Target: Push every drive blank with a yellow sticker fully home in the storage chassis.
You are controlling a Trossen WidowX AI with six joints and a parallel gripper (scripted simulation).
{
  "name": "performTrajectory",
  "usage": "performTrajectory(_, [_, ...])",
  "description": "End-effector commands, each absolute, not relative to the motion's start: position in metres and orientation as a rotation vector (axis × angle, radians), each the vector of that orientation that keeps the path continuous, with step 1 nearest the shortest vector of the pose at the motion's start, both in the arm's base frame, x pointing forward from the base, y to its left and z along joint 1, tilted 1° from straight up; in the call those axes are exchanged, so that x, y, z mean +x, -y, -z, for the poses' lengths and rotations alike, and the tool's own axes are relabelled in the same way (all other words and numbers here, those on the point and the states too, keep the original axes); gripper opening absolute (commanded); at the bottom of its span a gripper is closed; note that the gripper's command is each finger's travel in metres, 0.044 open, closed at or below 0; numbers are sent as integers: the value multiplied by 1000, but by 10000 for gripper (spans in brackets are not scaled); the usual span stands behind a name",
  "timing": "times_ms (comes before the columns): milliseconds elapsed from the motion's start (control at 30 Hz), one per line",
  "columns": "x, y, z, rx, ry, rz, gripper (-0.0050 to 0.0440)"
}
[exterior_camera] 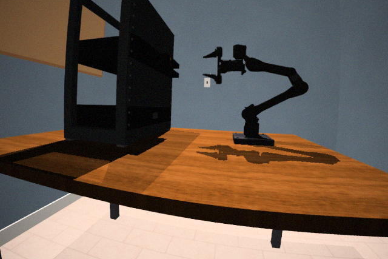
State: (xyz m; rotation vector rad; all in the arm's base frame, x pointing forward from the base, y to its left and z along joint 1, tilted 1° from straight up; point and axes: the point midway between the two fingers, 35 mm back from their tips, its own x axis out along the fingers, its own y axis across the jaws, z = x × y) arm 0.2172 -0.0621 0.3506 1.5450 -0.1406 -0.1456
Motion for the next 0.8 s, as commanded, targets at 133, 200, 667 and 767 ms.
performTrajectory(133, [215,61,-354,1561,147,134,440])
performTrajectory(200, [215,61,-354,1563,147,134,440])
performTrajectory(667, [215,61,-355,1564,148,133,440])
performTrajectory(767, [215,61,-355,1564,148,133,440])
